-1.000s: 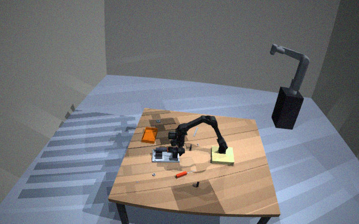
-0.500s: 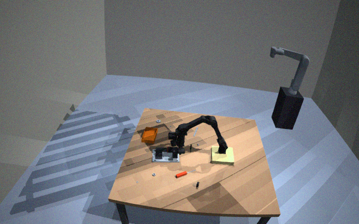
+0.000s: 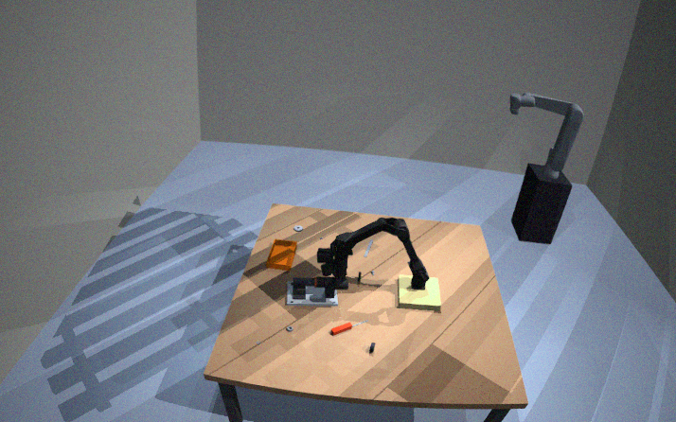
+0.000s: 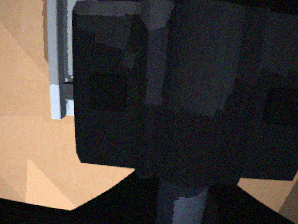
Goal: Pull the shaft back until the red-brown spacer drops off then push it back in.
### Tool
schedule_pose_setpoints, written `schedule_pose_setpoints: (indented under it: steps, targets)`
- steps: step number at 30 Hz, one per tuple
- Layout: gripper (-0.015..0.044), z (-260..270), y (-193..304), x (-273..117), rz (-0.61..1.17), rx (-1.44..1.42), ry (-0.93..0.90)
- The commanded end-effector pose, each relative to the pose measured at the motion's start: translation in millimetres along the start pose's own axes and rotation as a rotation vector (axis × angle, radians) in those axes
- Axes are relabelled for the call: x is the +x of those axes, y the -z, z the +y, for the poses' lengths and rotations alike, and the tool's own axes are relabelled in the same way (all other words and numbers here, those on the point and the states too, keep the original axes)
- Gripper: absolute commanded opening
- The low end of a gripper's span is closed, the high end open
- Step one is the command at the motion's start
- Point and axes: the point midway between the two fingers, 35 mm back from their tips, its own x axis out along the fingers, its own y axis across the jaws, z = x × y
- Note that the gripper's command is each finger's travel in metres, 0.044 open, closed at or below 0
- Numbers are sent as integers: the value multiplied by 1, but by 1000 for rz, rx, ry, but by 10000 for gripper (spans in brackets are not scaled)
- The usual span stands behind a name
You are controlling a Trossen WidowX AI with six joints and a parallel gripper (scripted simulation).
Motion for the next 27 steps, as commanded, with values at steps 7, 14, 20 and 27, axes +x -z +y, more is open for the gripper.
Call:
schedule_pose_setpoints:
  steps: [7,14,20,27]
  targets:
    - [0,0,5,0,2,2,5]
    - [0,0,9,0,2,2,5]
    - [0,0,12,0,2,2,5]
    - [0,0,16,0,3,2,5]
